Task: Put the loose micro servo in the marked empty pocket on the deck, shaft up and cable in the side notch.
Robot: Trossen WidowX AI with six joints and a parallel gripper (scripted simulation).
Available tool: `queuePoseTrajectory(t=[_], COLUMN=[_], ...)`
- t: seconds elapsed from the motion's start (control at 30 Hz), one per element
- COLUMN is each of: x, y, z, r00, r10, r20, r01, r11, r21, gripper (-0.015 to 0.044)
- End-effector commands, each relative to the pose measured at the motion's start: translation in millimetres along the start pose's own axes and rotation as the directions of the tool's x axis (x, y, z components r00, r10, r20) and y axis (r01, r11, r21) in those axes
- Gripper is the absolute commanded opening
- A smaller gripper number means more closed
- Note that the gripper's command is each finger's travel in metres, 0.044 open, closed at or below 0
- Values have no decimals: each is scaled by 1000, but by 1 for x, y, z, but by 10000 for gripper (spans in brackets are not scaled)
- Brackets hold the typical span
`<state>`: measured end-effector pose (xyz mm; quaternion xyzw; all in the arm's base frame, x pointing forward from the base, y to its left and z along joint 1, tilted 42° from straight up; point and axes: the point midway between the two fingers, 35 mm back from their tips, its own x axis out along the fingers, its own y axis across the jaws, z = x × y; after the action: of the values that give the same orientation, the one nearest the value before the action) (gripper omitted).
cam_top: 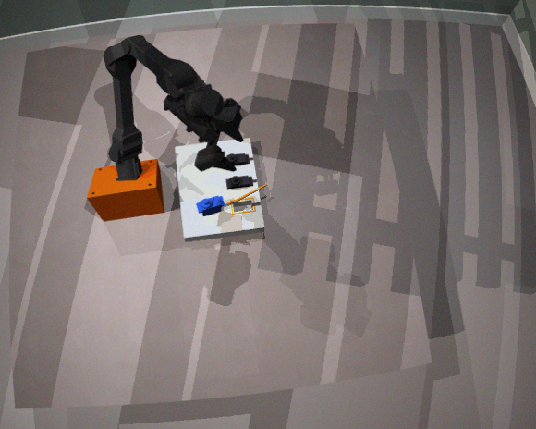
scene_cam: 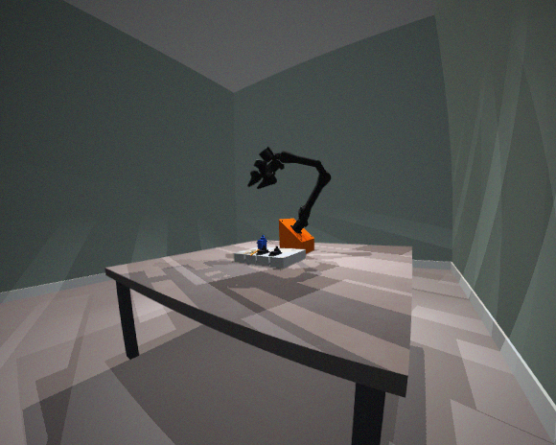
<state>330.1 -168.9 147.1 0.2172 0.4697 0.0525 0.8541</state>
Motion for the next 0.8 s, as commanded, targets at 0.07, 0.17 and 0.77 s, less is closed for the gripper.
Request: queuePoseTrajectory(t=[0.07, 0.17, 0.77], x=[46, 67, 147], y=[1, 3, 28], z=[-34, -52, -182], r00=[984, 966, 709], r10=[61, 89, 236], r20=[-165, -243, -664], r01=[-74, -118, -475], r11=[995, 987, 856], r21=[-72, -107, -202], gripper=[440, 440, 440])
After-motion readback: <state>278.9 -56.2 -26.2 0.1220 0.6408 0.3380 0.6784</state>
